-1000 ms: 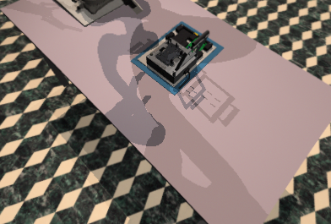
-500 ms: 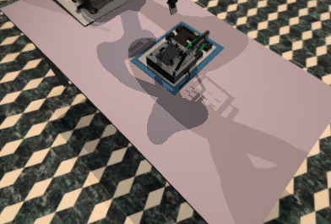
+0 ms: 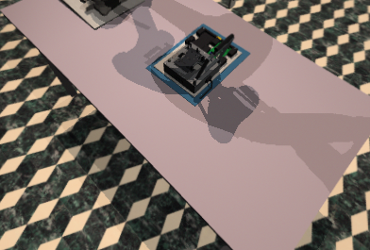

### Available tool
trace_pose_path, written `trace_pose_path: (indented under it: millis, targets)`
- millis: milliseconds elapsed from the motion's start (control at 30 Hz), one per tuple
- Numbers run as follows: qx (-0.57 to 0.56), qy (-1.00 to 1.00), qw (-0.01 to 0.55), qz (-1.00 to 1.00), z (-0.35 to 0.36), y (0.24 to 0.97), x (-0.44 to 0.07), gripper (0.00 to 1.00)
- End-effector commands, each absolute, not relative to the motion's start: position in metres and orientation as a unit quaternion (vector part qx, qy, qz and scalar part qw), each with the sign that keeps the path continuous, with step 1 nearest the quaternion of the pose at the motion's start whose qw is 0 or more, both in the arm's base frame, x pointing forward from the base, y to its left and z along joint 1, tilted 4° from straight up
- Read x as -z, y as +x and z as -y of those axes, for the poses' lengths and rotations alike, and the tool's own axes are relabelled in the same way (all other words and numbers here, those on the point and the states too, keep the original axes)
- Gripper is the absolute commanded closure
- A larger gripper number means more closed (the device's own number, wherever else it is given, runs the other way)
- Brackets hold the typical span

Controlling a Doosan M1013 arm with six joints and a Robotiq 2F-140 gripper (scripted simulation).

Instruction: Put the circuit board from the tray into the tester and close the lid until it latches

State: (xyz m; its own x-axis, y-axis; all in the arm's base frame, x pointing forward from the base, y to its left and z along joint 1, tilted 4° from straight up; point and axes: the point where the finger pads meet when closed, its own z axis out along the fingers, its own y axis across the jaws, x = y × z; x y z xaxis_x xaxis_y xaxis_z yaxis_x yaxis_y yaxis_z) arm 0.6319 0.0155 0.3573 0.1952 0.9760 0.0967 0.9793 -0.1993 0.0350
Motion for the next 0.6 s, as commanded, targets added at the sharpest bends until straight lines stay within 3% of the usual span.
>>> trace_pose_path:
  millis: [0,333,367,567]
  targets:
    - [0.031,-0.753,-0.010,0.657,-0.050,0.654,-0.360,0.00]
    - [0.025,-0.741,-0.024,0.670,-0.070,0.664,-0.362,0.00]
    - [0.025,-0.741,-0.024,0.670,-0.070,0.664,-0.362,0.42]
    - [0.025,-0.741,-0.024,0.670,-0.070,0.664,-0.362,0.42]
